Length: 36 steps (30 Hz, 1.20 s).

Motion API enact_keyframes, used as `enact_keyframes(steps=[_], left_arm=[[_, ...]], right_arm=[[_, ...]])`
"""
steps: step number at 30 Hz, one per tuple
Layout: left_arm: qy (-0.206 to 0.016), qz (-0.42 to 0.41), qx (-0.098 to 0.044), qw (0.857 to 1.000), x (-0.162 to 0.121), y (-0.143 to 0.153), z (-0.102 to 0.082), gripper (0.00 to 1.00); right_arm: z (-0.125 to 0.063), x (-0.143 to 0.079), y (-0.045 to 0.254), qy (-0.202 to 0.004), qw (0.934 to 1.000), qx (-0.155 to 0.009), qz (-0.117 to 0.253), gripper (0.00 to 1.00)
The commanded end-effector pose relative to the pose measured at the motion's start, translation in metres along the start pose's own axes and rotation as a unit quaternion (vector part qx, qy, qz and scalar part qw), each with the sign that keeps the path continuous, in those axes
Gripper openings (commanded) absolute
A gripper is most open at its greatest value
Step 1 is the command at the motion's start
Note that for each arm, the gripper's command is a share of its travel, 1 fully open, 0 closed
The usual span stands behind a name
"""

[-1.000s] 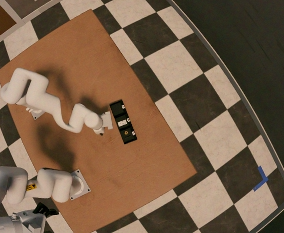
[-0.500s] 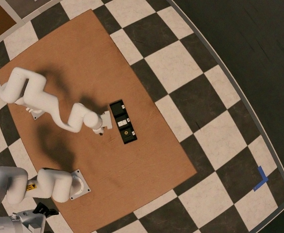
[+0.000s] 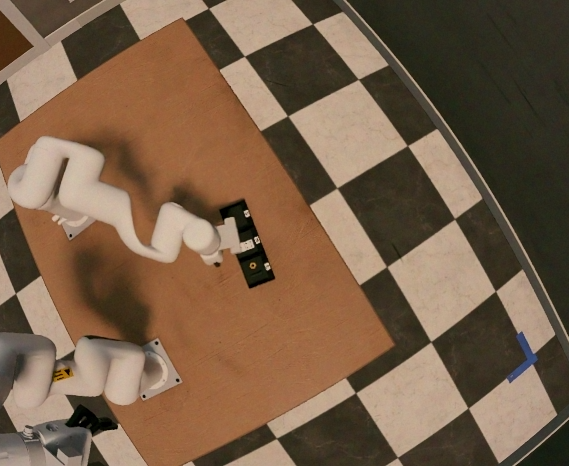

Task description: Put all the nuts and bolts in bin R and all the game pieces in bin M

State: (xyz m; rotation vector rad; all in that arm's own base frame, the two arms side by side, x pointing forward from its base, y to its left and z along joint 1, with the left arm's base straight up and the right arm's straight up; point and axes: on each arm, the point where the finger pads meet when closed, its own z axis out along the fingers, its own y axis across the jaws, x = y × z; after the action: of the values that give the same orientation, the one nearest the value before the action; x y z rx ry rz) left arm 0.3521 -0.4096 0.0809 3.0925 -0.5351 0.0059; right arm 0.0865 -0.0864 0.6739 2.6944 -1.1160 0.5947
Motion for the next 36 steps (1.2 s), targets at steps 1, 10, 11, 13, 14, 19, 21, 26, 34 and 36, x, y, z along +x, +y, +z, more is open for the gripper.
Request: enact_keyframes(steps=[1,10,11,13,14,19,21,26,34,36], left_arm=[[0.000,-0.054,0.000,0.999,0.017,0.002,-0.002,0.11],[0.000,-0.060,0.000,0.998,0.071,0.004,-0.002,0.11],[0.000,-0.060,0.000,0.998,0.077,0.004,-0.002,0.11],[0.000,-0.060,0.000,0.998,0.083,0.004,-0.002,0.11],[0.000,-0.060,0.000,0.998,0.085,0.005,-0.002,0.11],[0.000,-0.060,0.000,0.998,0.085,0.005,-0.002,0.11],[0.000,-0.060,0.000,0.998,0.084,0.005,-0.002,0.11],[0.000,-0.060,0.000,0.998,0.082,0.004,-0.002,0.11],[0.000,-0.060,0.000,0.998,0.081,0.004,0.004,0.11],[0.000,-0.060,0.000,0.998,0.081,0.004,0.008,0.11]], right_arm=[[0.000,0.000,0.000,0.001,1.0000,0.000,0.000,1.00],[0.000,0.000,0.000,0.001,1.0000,0.000,0.000,1.00],[0.000,0.000,0.000,0.001,1.0000,0.000,0.000,1.00],[0.000,0.000,0.000,0.001,1.0000,0.000,0.000,1.00],[0.000,0.000,0.000,0.001,1.0000,0.000,0.000,1.00],[0.000,0.000,0.000,0.001,1.0000,0.000,0.000,1.00],[0.000,0.000,0.000,0.001,1.0000,0.000,0.000,1.00],[0.000,0.000,0.000,0.001,1.0000,0.000,0.000,1.00],[0.000,0.000,0.000,0.001,1.0000,0.000,0.000,1.00],[0.000,0.000,0.000,0.001,1.0000,0.000,0.000,1.00]])
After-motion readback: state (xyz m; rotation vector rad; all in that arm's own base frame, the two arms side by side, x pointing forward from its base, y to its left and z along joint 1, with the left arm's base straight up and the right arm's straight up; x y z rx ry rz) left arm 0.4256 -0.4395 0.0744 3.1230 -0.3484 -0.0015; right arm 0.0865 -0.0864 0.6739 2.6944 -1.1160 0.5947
